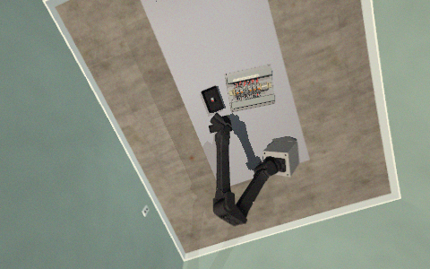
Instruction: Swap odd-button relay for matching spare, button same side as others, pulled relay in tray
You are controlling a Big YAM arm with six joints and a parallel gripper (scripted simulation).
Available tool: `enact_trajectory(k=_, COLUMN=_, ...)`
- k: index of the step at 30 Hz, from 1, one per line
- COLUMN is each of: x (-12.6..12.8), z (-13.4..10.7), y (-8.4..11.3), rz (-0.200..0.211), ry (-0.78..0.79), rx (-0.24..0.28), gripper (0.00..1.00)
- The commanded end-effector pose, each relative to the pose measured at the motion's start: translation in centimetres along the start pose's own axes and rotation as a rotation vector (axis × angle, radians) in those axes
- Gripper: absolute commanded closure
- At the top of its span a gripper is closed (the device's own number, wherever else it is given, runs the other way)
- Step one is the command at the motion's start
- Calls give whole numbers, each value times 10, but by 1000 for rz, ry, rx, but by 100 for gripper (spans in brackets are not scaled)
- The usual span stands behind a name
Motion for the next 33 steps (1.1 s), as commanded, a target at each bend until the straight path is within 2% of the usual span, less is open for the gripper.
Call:
enact_trajectory(k=1, x=-13, z=8, y=11, rz=-26, ry=5, rx=-23, gripper=41)
enact_trajectory(k=33, x=-8, z=-1, y=8, rz=-12, ry=-9, rx=-7, gripper=41)
Point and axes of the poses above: the point where the finger pads meet when closed, its own y axis back along the fingers, its own x axis across the jaws, z = x × y, the point moved 1 cm from there along y, back along the fingers, and after that the axes turned 13 degrees about -y, right-handed, at the moved point
